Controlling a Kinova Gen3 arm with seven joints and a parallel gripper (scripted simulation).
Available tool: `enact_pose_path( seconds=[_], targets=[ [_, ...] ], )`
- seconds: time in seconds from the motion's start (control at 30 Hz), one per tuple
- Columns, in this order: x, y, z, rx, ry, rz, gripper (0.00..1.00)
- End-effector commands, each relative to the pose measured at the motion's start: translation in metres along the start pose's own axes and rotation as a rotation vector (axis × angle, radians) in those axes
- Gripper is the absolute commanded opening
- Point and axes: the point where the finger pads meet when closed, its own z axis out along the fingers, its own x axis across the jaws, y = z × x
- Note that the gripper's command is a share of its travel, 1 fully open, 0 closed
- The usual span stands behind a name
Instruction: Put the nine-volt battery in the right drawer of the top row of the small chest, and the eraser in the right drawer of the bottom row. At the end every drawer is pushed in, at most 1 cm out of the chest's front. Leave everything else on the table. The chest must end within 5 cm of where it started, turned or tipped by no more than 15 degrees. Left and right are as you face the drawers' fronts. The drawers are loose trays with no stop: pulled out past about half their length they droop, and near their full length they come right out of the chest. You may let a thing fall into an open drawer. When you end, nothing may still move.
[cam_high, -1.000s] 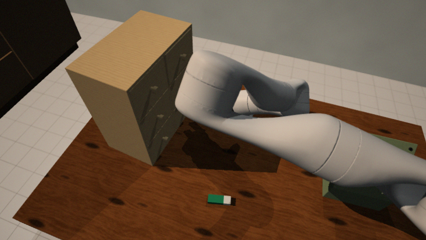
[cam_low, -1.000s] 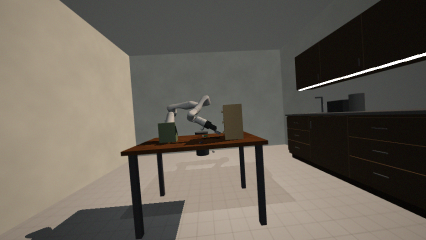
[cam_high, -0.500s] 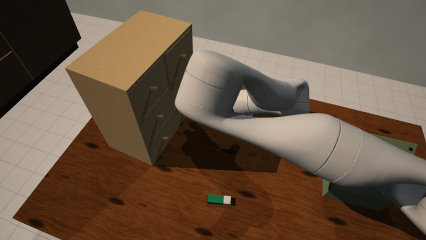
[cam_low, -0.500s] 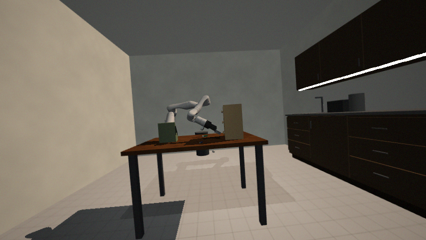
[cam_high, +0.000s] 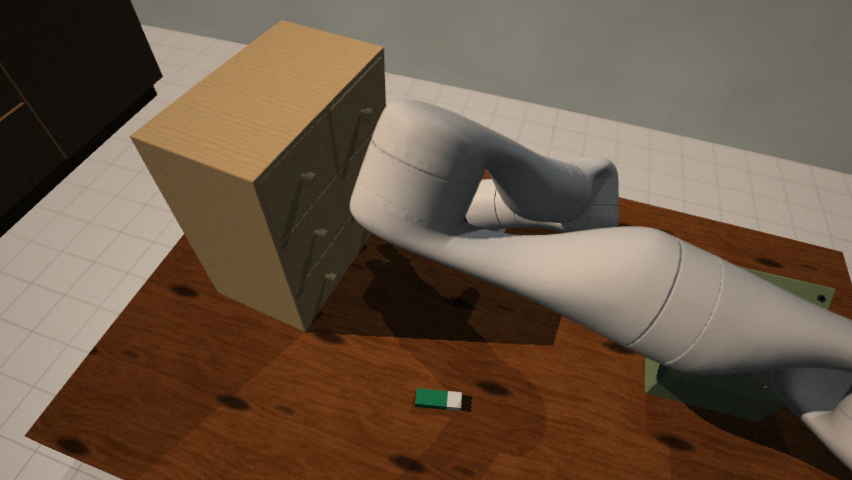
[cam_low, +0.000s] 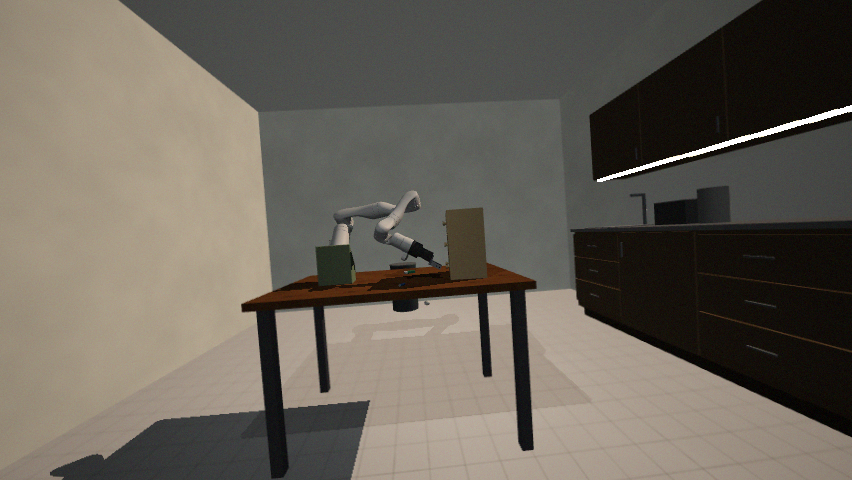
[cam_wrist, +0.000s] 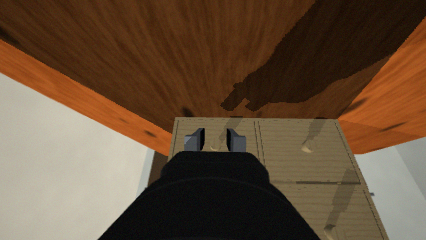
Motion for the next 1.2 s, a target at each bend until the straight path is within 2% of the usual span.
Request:
enact_pose_path(
  seconds=[0.0,0.57,1.17],
  targets=[
    [0.000,0.001,0.000,-0.002,0.000,-0.001,0.67],
    [0.000,0.006,0.009,-0.002,0.000,-0.001,0.67],
    [0.000,0.018,0.029,-0.002,0.000,-0.001,0.67]
  ],
)
